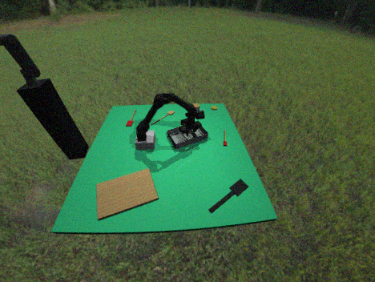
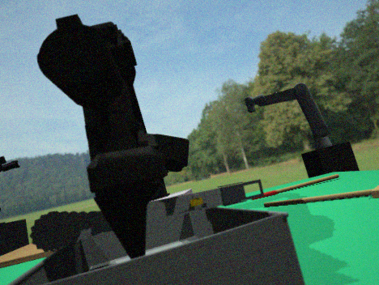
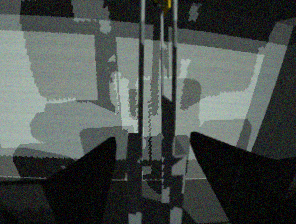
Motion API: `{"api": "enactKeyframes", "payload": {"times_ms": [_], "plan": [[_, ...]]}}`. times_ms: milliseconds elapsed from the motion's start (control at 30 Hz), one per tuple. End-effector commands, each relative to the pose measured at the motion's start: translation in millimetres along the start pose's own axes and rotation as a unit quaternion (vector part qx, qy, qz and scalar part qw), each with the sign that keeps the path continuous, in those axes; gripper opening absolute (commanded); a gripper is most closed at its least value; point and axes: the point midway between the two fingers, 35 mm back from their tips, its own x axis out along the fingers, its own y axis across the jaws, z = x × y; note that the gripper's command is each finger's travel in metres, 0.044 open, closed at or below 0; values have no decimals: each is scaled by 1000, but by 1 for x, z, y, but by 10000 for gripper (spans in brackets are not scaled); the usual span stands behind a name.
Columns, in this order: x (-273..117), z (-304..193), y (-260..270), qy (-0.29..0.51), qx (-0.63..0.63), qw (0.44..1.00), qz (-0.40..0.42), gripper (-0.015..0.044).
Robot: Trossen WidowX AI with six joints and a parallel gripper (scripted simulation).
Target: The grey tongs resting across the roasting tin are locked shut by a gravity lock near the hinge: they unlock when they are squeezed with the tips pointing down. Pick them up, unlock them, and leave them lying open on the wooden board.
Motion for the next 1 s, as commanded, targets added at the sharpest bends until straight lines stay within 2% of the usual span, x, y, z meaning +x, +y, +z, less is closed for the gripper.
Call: {"api": "enactKeyframes", "payload": {"times_ms": [0,67,733,933,967], "plan": [[0,0,0,0,0,1000,0,204],[0,0,0,0,0,1000,0,151],[0,0,0,0,0,1000,0,18],[-3,0,-1,0,0,1000,0,-140],[-9,0,-1,0,0,1000,0,-150]]}}
